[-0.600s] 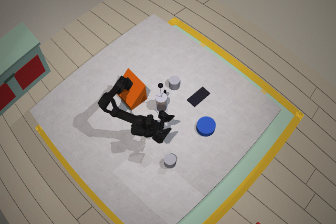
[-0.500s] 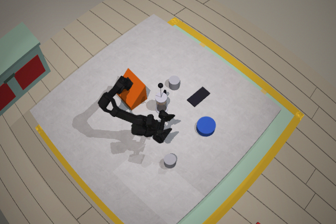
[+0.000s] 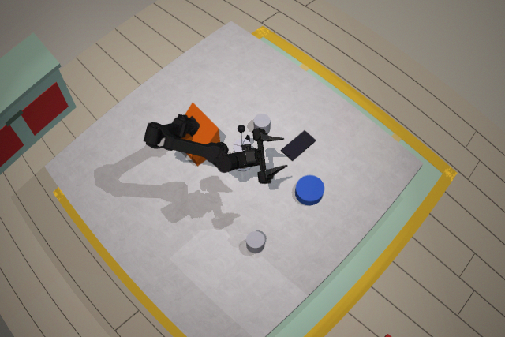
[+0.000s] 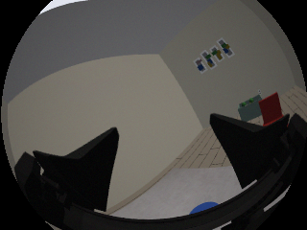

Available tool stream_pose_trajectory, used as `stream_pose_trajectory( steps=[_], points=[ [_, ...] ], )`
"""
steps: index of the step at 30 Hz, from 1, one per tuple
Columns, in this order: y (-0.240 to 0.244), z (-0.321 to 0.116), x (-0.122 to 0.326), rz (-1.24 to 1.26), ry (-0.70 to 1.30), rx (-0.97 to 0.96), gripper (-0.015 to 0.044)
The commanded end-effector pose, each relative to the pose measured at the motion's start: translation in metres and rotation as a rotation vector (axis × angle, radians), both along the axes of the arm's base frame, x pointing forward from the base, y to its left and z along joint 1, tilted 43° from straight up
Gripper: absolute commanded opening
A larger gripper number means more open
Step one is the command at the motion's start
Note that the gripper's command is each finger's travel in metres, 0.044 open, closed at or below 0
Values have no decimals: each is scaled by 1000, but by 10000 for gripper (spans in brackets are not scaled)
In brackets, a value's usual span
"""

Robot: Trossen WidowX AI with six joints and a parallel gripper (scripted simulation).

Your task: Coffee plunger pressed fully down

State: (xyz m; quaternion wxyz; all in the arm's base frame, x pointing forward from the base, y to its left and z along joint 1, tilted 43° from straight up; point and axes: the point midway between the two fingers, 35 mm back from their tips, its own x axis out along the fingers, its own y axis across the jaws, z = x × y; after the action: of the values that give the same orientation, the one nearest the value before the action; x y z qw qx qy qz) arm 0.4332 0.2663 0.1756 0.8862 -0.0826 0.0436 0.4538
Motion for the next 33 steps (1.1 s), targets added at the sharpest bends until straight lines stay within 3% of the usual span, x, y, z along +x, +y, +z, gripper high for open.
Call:
stream_pose_trajectory(
  steps=[1, 14, 26, 33],
  points=[
    [37, -37, -48, -125, 281, -113, 440],
    [40, -79, -168, -418, 499, -494, 440],
    [-14, -49, -253, -643, 228, -805, 440],
    [-30, -32, -269, -671, 85, -855, 440]
  ],
)
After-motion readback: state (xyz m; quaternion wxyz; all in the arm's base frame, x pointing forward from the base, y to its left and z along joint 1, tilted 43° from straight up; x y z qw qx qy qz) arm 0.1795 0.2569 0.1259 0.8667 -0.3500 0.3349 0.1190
